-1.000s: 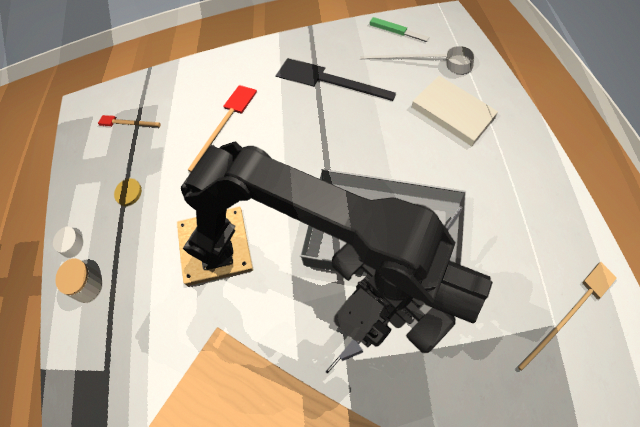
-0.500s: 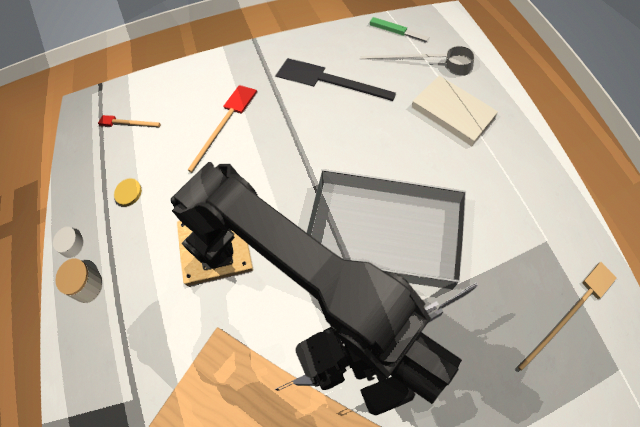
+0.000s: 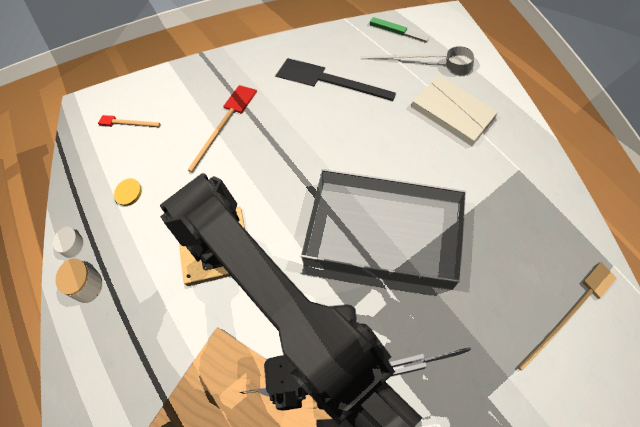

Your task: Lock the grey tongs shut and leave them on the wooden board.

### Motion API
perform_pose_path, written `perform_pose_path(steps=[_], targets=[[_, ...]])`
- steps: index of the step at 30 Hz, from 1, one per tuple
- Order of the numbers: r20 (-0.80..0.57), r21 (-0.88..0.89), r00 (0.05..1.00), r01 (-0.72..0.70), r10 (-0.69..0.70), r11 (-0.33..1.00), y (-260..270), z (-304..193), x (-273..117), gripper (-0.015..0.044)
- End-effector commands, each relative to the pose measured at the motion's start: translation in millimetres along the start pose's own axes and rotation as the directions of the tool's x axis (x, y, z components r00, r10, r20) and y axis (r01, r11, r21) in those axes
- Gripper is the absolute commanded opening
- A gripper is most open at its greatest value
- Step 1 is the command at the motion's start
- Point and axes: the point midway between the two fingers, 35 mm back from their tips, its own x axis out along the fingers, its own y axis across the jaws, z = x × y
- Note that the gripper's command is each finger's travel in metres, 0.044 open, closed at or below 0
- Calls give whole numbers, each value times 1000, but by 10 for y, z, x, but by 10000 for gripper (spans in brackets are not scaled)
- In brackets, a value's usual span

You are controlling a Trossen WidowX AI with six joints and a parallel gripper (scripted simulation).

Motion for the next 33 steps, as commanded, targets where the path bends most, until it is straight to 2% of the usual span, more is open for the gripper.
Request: perform_pose_path(steps=[1,12,23,33], targets=[[4,133,1000,-3,3,991,168,216,-3,-150],[8,445,1000,-8,5,895,507,787,-8,-150],[14,726,1000,-12,2,687,740,1417,-5,-150],[12,758,1000,-12,4,652,764,1503,-4,-150]])
